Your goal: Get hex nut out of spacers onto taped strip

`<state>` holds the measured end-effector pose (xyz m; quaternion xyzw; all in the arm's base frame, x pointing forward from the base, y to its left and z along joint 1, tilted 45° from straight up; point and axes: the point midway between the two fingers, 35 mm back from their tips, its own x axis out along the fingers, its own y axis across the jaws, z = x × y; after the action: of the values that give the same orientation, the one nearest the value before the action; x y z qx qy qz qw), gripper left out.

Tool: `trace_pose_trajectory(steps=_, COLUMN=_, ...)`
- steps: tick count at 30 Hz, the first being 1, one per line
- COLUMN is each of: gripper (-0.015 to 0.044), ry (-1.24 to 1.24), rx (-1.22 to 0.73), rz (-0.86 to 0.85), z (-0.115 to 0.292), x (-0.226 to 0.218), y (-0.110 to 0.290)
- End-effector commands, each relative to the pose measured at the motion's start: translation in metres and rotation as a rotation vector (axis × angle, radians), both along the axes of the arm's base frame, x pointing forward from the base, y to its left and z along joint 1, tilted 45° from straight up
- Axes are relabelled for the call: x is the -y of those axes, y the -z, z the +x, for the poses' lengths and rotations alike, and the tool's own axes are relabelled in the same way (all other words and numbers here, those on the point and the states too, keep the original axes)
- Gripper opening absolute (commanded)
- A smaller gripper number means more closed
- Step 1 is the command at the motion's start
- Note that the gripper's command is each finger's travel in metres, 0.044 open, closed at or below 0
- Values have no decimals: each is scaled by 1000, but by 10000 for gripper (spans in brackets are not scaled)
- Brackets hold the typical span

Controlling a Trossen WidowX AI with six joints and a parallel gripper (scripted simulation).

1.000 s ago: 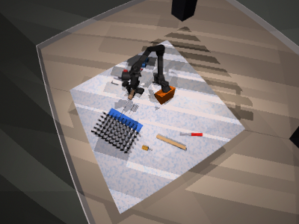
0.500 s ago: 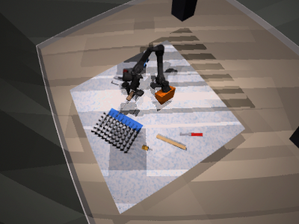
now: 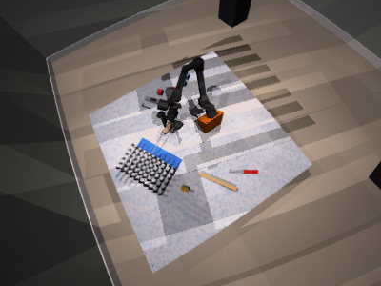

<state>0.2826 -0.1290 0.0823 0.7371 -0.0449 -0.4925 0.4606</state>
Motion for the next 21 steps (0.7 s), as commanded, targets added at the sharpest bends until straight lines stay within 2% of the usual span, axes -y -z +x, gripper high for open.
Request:
trace_pose_trajectory(steps=1, gripper=0, ry=-7, rx=-5, rz=4, z=-2, x=10, y=13)
trace_pose_trajectory(steps=13, gripper=0, ry=-15, rx=4, rz=-18, z=-20, x=50, y=49)
trace_pose_trajectory(steps=21, gripper=0, ry=-16, rx=5, rz=-20, z=-20, x=51, y=51)
